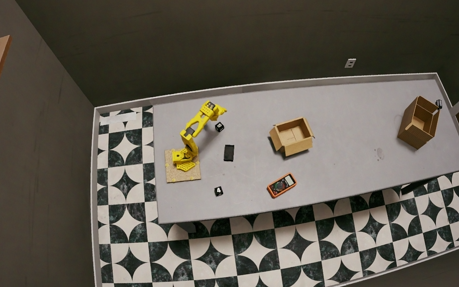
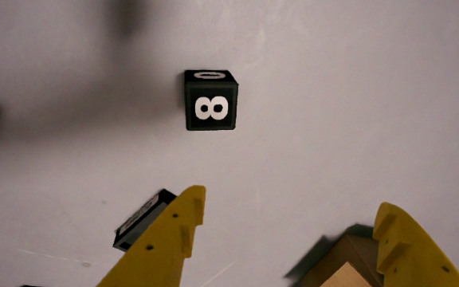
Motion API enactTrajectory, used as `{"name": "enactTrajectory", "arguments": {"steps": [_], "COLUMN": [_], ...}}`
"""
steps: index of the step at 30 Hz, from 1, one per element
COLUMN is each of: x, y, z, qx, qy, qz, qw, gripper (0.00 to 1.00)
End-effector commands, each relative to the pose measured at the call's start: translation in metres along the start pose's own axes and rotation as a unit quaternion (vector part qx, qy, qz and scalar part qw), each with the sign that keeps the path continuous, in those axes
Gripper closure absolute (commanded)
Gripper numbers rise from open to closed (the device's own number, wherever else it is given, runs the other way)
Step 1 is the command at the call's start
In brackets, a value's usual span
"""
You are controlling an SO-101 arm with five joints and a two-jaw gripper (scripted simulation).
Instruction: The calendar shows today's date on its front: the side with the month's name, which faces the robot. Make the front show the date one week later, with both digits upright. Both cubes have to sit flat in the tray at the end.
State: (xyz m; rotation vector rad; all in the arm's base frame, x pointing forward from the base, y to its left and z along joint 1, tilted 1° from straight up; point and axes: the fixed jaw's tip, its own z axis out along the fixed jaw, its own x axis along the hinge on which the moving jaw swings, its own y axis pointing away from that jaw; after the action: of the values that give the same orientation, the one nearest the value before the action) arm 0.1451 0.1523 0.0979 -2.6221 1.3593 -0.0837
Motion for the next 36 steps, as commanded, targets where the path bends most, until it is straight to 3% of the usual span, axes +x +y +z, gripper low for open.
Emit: {"name": "enactTrajectory", "arguments": {"steps": [1,6,11,36], "x": [-0.002,-0.003,-0.003,0.003], "y": [-0.003,-0.007,-0.008,-0.009], "z": [-0.014,-0.038,-0.051,-0.053], "qx": [0.035,0.102,0.137,0.143], "qy": [-0.008,-0.021,-0.028,-0.021], "qz": [-0.008,-0.008,-0.008,-0.018], "qw": [0.999,0.994,0.99,0.989], "gripper": [0.65,0.65,0.65,0.65]}}
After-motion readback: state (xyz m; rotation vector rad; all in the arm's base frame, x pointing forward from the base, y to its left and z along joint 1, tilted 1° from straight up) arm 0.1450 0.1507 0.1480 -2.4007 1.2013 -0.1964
